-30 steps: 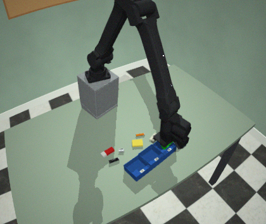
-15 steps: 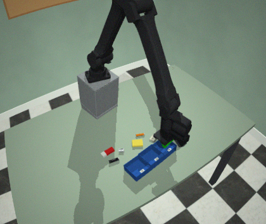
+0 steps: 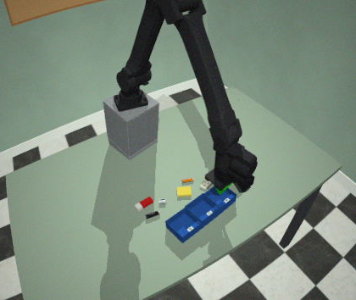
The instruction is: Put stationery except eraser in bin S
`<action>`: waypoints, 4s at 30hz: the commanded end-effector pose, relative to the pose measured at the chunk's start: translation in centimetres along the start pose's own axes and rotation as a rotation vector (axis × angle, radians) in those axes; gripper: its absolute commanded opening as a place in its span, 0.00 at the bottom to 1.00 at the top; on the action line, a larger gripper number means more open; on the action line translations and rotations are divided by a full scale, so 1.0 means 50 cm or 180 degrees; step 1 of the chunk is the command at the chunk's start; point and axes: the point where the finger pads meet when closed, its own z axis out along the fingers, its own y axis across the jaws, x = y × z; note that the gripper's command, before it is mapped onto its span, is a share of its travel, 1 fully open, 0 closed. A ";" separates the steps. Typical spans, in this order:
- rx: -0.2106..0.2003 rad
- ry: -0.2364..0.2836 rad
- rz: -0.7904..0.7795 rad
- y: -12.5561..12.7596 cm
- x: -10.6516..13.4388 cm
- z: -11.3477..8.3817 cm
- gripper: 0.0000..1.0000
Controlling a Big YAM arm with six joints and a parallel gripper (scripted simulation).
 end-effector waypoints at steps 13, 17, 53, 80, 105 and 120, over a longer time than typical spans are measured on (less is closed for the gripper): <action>0.0007 -0.0023 0.0018 0.001 -0.005 -0.060 0.09; -0.0009 -0.0137 0.0004 0.003 -0.033 -0.072 0.09; -0.0020 -0.0265 0.0018 0.006 -0.053 -0.383 0.09; 0.0027 0.0028 -0.1827 -0.103 0.169 -0.112 0.54; 0.0068 -0.0143 -0.2966 -0.135 0.197 -0.057 0.54; 0.0068 -0.0140 -0.2959 -0.134 0.209 -0.058 0.54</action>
